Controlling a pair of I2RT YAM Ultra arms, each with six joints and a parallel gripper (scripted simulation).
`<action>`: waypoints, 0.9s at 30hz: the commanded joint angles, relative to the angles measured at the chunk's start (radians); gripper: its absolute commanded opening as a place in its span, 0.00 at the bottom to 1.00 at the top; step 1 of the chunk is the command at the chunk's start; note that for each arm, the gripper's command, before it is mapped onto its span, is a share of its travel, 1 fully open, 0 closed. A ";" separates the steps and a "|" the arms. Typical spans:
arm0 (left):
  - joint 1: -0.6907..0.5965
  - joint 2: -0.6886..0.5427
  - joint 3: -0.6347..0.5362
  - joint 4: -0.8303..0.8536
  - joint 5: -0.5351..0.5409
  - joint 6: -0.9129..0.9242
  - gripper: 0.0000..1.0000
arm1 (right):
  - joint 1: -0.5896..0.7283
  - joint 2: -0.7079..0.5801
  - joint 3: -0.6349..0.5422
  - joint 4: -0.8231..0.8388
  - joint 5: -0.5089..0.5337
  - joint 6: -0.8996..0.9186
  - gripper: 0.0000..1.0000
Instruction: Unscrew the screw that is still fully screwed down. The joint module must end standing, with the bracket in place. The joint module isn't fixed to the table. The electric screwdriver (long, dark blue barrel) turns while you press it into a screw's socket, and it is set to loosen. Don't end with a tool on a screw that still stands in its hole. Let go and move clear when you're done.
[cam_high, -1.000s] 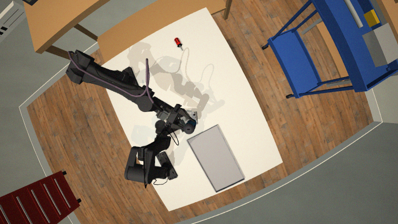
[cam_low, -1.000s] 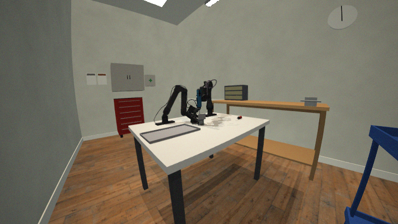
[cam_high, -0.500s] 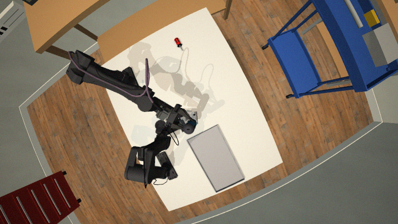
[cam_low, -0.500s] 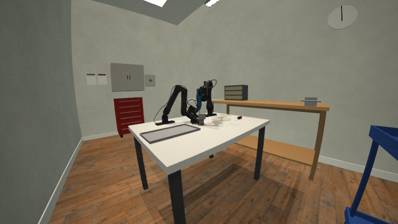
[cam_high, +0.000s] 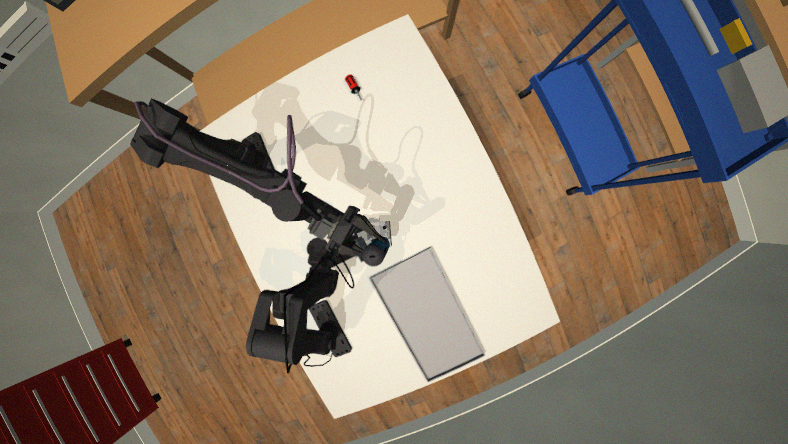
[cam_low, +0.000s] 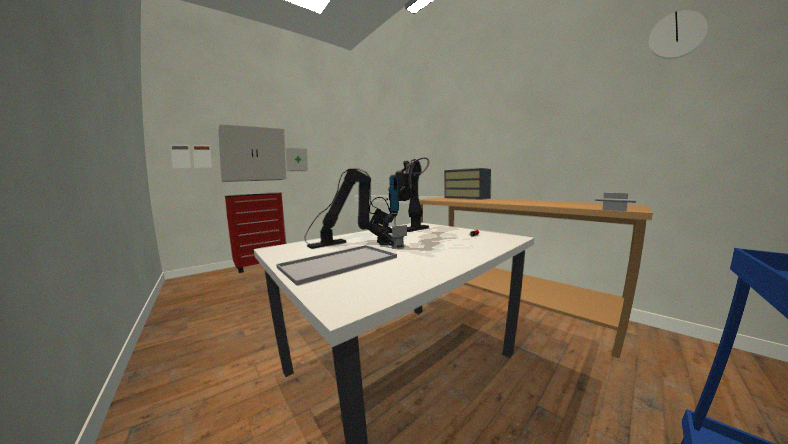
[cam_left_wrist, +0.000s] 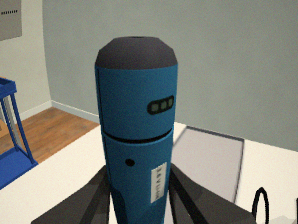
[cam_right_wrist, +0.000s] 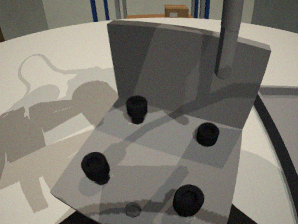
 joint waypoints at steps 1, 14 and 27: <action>-0.009 -0.013 0.018 0.109 -0.008 -0.005 0.42 | -0.001 -0.006 0.004 0.013 0.002 -0.001 0.59; -0.011 -0.015 0.014 0.111 -0.009 -0.005 0.42 | -0.001 -0.006 0.004 0.013 0.002 -0.001 0.59; -0.011 -0.015 0.014 0.110 -0.008 -0.005 0.42 | -0.001 -0.006 0.004 0.013 0.002 -0.001 0.59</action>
